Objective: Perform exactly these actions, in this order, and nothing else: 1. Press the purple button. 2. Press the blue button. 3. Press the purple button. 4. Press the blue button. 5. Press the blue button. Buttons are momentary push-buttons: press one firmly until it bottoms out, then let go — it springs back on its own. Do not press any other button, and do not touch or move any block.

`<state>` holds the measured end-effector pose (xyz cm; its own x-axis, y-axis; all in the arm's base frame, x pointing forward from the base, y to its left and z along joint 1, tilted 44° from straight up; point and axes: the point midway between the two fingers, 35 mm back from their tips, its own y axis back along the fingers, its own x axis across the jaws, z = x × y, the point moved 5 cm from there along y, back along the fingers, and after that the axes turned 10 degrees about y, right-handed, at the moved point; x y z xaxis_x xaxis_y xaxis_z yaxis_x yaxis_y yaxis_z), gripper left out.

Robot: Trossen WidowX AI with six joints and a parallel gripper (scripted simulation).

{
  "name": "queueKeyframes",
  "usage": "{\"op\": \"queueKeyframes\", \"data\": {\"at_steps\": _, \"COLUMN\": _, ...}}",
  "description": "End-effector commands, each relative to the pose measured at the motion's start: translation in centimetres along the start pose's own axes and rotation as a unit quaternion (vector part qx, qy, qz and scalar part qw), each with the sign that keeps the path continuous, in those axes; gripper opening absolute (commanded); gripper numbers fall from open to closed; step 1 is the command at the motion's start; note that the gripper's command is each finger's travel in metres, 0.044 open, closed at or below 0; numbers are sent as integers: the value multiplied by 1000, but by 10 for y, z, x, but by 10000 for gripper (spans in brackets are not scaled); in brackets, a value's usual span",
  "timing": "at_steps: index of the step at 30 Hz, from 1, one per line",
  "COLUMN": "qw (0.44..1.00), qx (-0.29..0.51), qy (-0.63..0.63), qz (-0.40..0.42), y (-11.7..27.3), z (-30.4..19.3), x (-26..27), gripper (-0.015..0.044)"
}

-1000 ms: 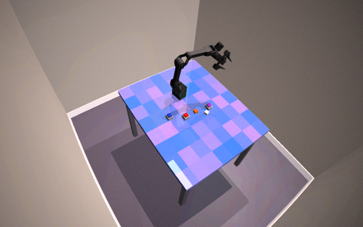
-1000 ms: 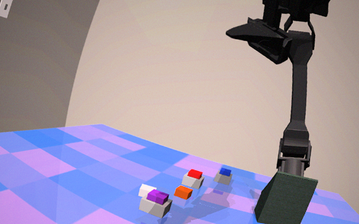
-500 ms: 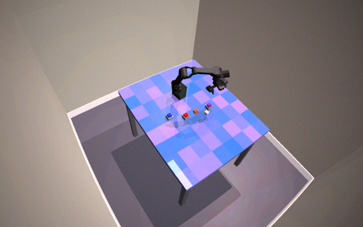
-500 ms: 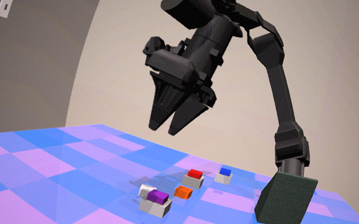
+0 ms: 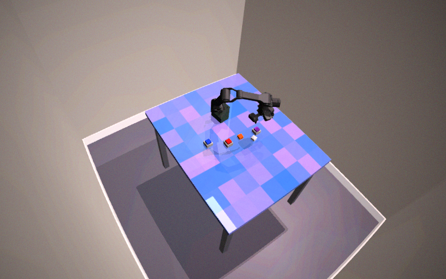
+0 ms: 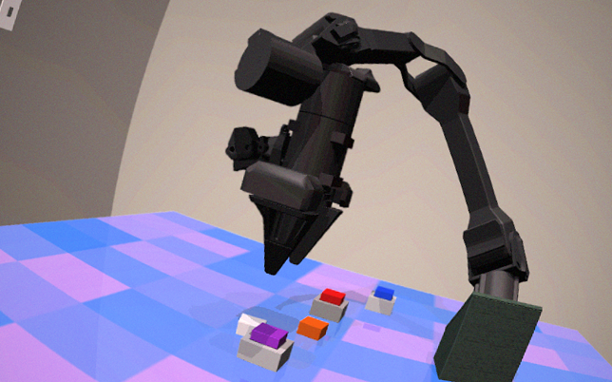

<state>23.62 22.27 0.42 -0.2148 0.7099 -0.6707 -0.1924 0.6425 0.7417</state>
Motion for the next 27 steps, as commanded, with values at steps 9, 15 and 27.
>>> {"op": "queueKeyframes", "data": {"at_steps": 9, "qw": 1000, "qx": 9, "qy": 4, "qz": -9, "y": -48, "z": -3, "x": -5, "gripper": 32}}
{"op": "queueKeyframes", "data": {"at_steps": 15, "qw": 1000, "qx": 9, "qy": 4, "qz": -9, "y": -48, "z": -3, "x": -5, "gripper": 20}}
{"op": "queueKeyframes", "data": {"at_steps": 27, "qw": 1000, "qx": 9, "qy": 4, "qz": -9, "y": -54, "z": -3, "x": -5, "gripper": 20}}
